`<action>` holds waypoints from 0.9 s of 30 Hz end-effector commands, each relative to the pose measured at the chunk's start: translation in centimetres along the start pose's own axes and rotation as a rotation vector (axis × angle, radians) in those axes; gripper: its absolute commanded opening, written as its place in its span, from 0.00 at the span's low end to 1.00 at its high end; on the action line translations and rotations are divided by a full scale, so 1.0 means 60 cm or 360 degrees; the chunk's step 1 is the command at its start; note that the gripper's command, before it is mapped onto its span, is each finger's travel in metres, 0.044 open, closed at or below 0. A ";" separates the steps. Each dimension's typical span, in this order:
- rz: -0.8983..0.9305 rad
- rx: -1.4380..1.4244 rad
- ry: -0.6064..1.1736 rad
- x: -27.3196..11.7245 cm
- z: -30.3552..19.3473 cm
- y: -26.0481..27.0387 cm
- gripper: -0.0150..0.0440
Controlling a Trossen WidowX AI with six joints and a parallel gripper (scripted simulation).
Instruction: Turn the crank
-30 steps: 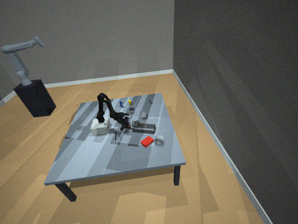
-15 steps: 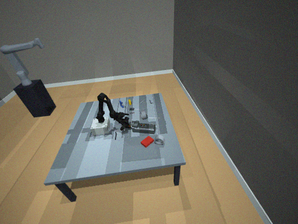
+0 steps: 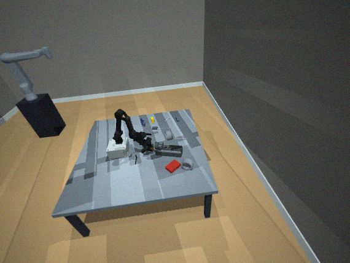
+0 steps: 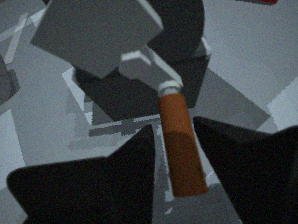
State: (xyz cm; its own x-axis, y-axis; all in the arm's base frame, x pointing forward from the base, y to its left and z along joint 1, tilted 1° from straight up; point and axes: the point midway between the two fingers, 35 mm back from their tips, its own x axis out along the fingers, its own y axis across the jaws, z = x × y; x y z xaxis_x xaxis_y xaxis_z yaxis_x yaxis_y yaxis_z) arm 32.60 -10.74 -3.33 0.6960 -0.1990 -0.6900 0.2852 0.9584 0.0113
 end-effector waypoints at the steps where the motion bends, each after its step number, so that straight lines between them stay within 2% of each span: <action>1: -0.0002 0.0000 0.0001 0.000 0.000 -0.001 0.70; 8: -0.0002 0.0000 0.0001 0.000 0.000 -0.001 1.00; 27: 0.0000 0.0000 -0.0001 -0.053 0.056 0.000 1.00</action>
State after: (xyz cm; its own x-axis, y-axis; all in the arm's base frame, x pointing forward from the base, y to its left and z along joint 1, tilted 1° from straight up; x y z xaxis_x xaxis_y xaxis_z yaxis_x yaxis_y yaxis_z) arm 32.44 -10.78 -0.01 0.6880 -0.1989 -0.6979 0.2879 0.9576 0.0109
